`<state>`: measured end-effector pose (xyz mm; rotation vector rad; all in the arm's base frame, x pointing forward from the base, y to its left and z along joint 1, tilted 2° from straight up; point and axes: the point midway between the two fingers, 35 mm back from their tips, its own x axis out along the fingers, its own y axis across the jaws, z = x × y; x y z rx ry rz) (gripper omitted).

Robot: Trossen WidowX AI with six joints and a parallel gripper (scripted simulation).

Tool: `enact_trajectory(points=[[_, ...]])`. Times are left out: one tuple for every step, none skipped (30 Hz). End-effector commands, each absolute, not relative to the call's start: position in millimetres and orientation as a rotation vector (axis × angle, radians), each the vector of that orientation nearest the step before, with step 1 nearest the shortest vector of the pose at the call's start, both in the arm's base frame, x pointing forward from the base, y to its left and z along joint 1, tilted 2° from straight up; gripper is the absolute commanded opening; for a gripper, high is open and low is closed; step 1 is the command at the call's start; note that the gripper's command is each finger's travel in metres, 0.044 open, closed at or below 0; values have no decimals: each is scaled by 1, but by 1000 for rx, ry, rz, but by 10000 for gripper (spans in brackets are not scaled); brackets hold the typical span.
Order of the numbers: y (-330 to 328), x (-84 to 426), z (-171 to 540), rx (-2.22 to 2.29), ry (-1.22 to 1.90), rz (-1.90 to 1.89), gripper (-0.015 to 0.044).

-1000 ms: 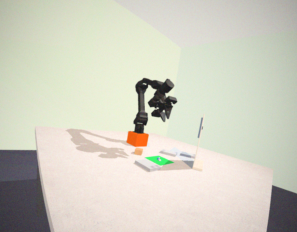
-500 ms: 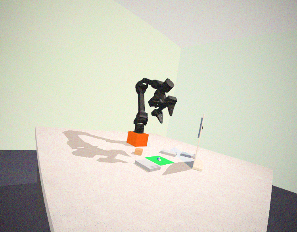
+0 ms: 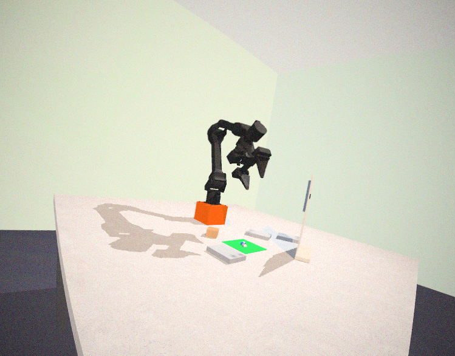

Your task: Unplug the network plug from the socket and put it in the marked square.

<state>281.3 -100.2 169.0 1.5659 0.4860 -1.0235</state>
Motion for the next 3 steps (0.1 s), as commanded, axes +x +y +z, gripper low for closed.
enact_trajectory(points=[[-101, 281, 169, 1568, 482, -1028, 440], [-101, 281, 169, 1568, 482, -1028, 440], [-101, 281, 169, 1568, 482, -1028, 440]])
